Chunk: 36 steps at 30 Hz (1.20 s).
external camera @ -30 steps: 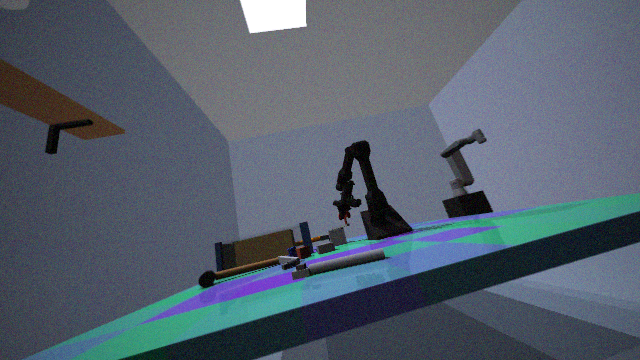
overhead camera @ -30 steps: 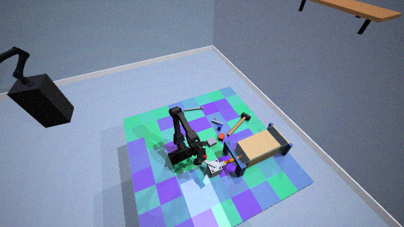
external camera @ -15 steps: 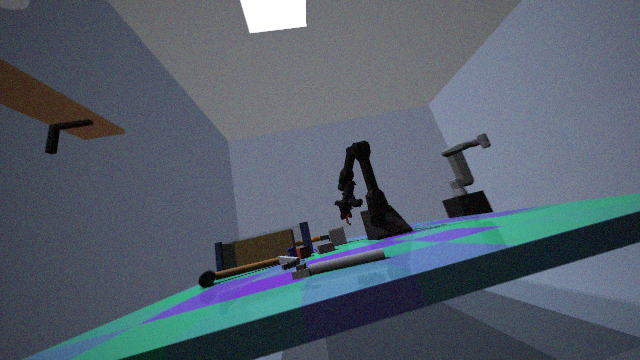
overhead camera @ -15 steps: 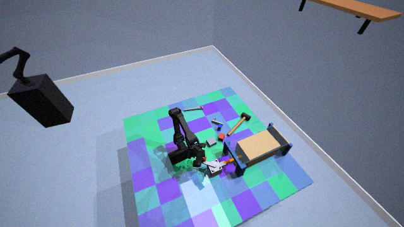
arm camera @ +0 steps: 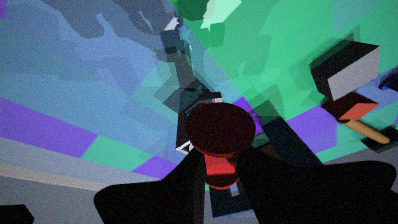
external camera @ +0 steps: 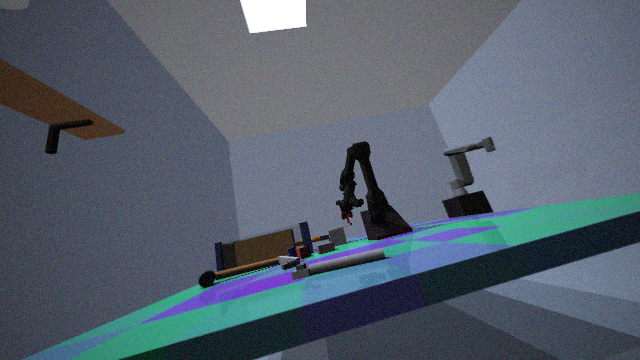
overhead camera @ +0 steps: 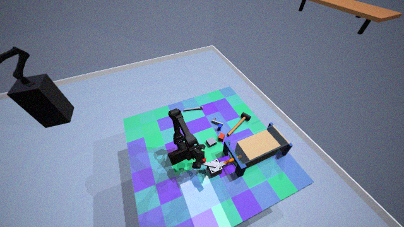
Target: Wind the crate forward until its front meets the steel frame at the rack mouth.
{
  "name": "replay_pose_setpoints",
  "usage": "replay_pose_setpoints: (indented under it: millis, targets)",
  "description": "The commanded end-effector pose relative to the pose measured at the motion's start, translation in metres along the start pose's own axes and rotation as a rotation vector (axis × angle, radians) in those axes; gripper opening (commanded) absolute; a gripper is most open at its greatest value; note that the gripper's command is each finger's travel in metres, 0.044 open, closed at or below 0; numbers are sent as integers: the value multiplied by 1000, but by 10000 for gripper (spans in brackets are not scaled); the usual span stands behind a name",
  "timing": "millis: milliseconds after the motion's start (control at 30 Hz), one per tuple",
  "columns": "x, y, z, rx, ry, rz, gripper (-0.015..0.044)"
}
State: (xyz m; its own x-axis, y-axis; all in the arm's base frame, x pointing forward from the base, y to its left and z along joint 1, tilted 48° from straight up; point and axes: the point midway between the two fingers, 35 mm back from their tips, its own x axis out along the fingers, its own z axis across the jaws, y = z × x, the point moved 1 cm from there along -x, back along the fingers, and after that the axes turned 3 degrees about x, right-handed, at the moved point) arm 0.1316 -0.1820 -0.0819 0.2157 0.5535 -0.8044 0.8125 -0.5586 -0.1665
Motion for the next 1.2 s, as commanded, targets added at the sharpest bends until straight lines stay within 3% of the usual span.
replay_pose_setpoints:
  millis: [0,1167]
  targets:
    - [2,1,18,-3,-42,-9,0]
    - [7,18,53,-4,-45,-8,0]
